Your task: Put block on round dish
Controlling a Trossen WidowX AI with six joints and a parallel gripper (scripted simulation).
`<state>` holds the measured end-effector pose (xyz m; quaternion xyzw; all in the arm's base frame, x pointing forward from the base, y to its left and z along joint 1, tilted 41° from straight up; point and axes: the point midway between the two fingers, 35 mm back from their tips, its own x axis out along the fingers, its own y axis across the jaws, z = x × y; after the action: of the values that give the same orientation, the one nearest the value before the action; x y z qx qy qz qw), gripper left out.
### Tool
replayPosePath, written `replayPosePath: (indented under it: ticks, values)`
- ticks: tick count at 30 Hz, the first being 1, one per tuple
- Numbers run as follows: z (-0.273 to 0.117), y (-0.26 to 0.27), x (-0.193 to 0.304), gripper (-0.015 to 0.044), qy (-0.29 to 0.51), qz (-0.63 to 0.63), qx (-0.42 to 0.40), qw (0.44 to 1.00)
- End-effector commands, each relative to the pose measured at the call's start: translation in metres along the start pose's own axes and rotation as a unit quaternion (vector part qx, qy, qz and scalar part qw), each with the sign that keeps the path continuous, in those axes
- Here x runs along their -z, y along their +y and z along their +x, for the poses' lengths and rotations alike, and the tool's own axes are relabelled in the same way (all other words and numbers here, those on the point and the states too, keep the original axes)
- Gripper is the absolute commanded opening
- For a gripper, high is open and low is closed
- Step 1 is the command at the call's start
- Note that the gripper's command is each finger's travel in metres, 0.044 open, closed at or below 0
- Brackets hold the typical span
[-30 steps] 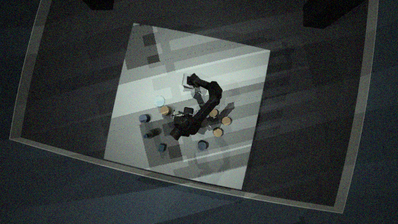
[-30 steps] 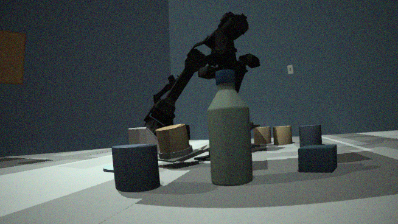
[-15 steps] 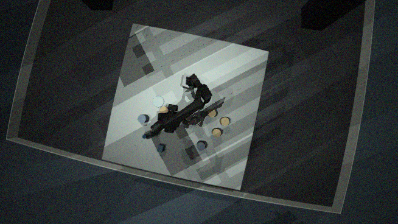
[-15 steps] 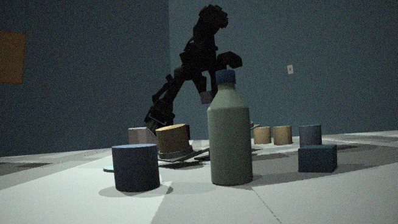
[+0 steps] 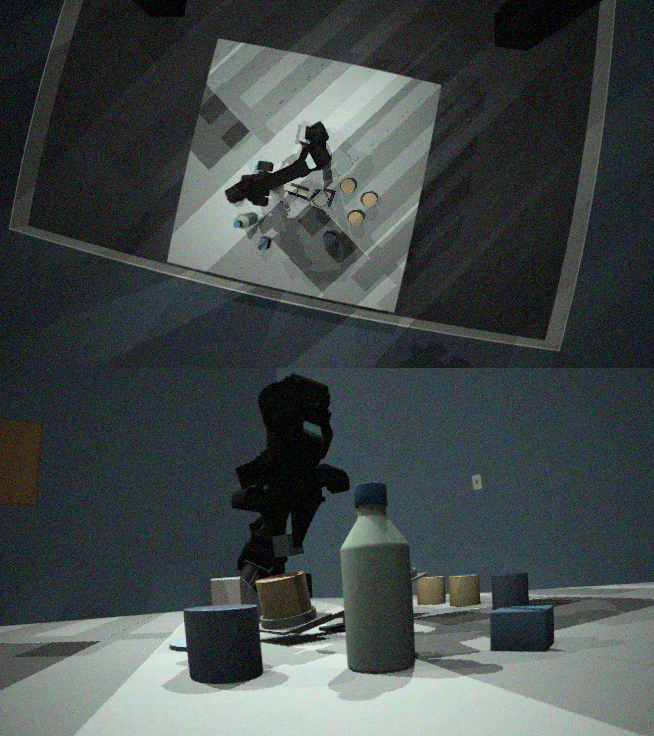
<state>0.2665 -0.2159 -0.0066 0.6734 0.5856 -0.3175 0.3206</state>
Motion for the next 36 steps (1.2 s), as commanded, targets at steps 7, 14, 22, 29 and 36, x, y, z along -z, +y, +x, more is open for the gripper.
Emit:
replayPosePath:
  ticks: [7, 14, 22, 29, 36]
  values:
    - [0.024, -0.036, -0.050, 0.0000, 0.008, -0.015, 0.009, 1.000]
    - [0.042, -0.062, -0.080, 0.0000, 0.016, -0.026, 0.011, 0.999]
    - [0.058, -0.084, -0.100, 0.0000, 0.023, -0.035, 0.011, 0.999]
    - [0.073, -0.084, -0.099, 0.0000, 0.024, -0.035, 0.011, 0.999]
    - [0.099, -0.085, -0.097, 0.0000, 0.024, -0.035, 0.011, 0.999]
